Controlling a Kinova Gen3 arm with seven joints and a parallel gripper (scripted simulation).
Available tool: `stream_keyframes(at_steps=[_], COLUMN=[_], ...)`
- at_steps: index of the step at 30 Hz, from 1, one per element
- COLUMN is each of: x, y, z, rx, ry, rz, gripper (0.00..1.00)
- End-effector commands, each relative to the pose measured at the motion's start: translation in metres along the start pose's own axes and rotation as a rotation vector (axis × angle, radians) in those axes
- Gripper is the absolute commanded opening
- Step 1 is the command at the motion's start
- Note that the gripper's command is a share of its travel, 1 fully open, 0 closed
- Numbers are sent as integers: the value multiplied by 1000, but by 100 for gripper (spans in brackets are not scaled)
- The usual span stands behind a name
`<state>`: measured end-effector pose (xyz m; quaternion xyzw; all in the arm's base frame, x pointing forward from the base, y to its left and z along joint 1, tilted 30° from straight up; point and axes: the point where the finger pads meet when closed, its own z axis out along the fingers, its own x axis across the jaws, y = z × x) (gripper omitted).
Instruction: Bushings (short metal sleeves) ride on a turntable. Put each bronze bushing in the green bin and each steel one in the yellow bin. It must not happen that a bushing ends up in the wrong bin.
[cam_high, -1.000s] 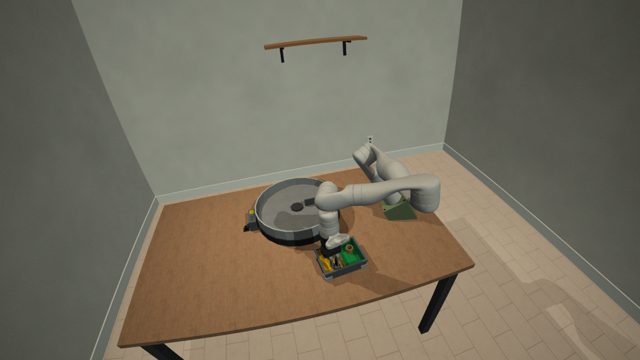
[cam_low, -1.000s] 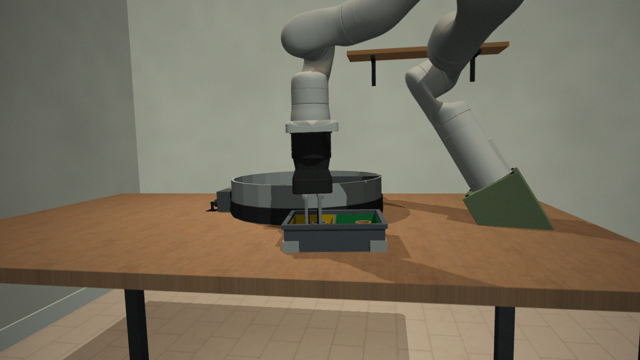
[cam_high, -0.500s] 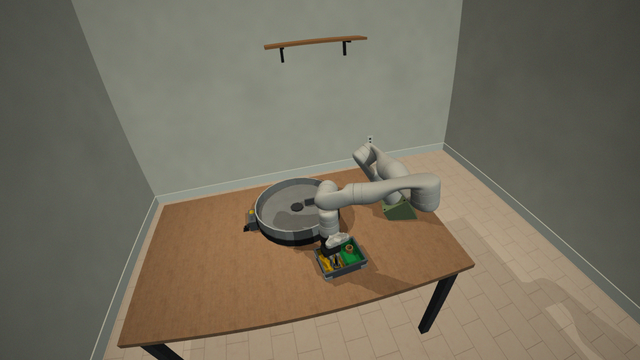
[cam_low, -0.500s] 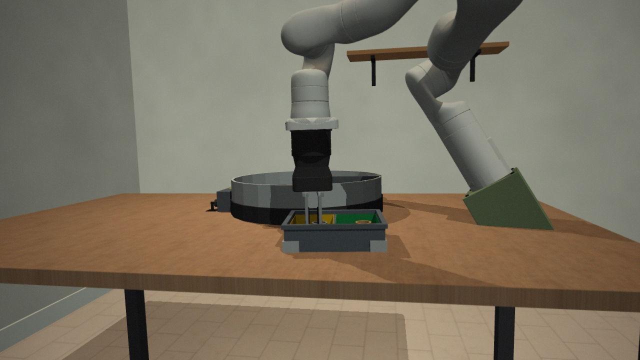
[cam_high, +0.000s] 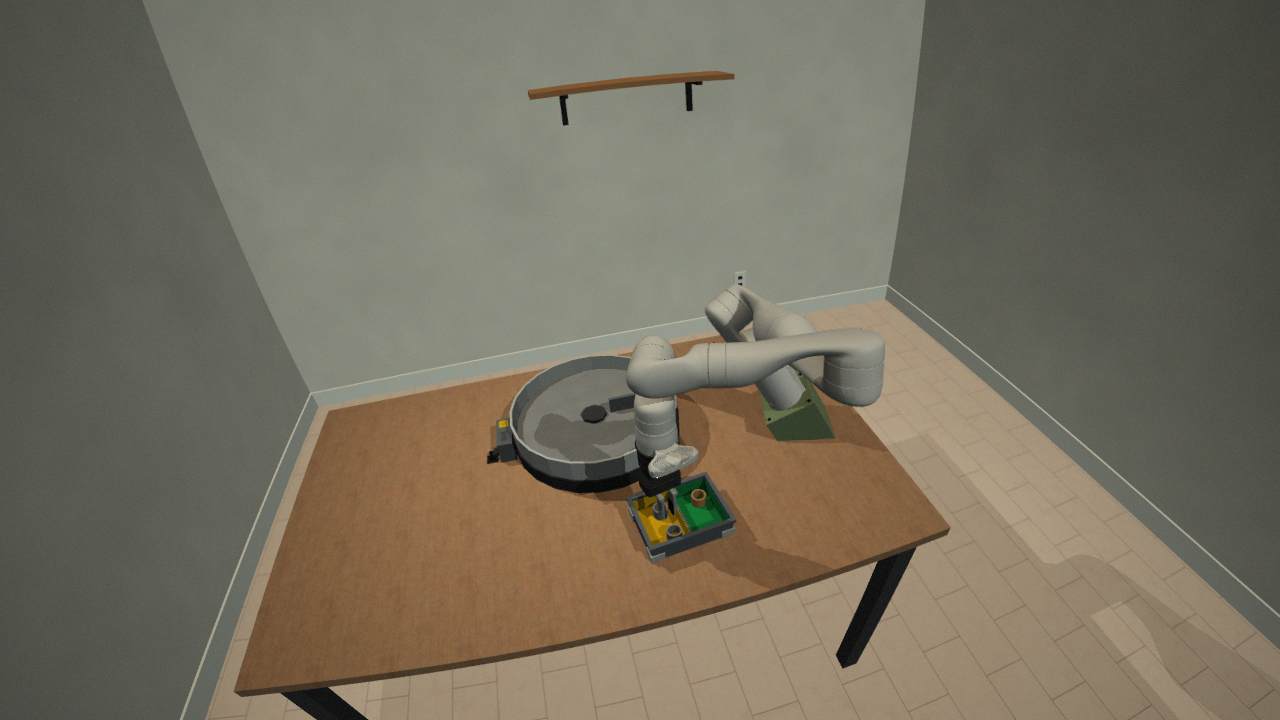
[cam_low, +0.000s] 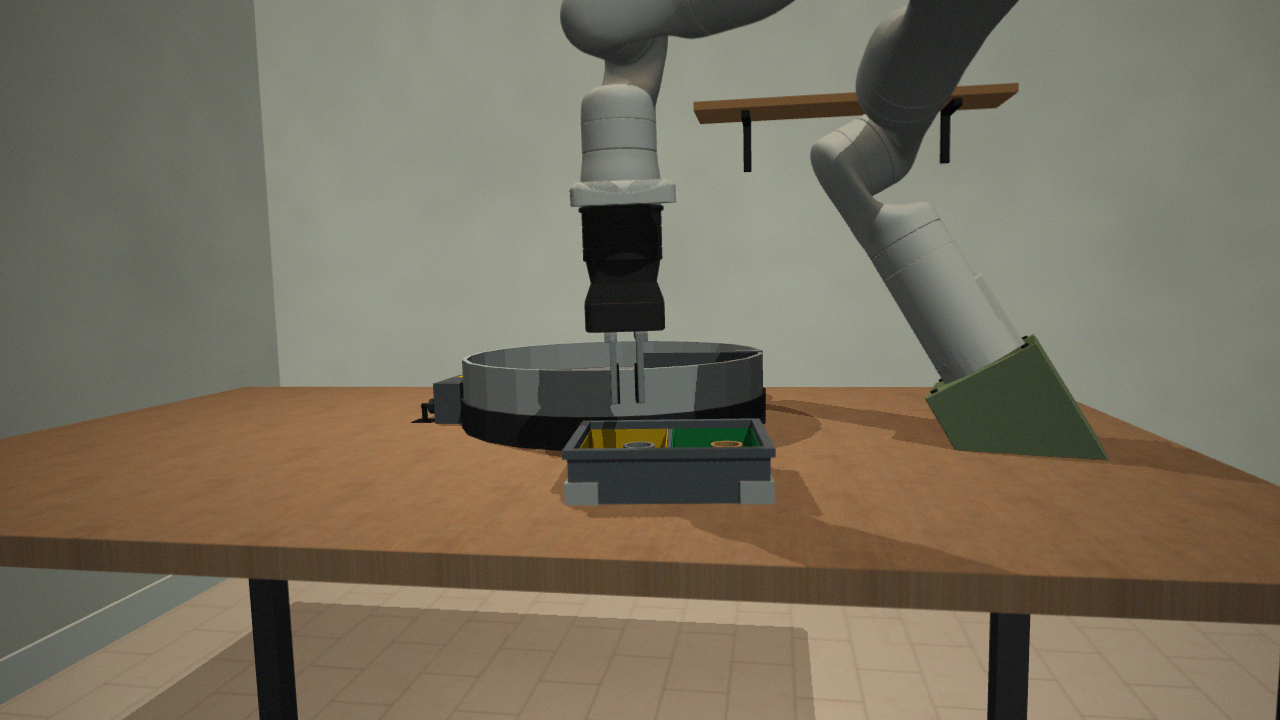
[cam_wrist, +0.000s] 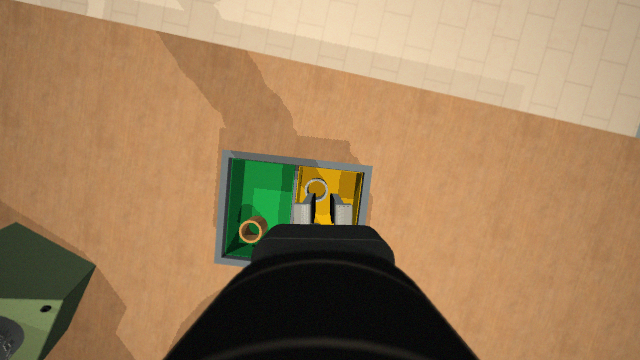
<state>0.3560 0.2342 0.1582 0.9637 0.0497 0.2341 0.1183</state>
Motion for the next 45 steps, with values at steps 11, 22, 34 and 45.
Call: stream_keyframes(at_steps=[11,22,34,45], x=[2,2,2,2], y=[-6,-6,-6,-6], z=[-67,-67,-67,-67], rx=[20,20,20,20], ry=[8,8,8,8], rz=[-7,-7,-7,-7], gripper=[42,42,42,42])
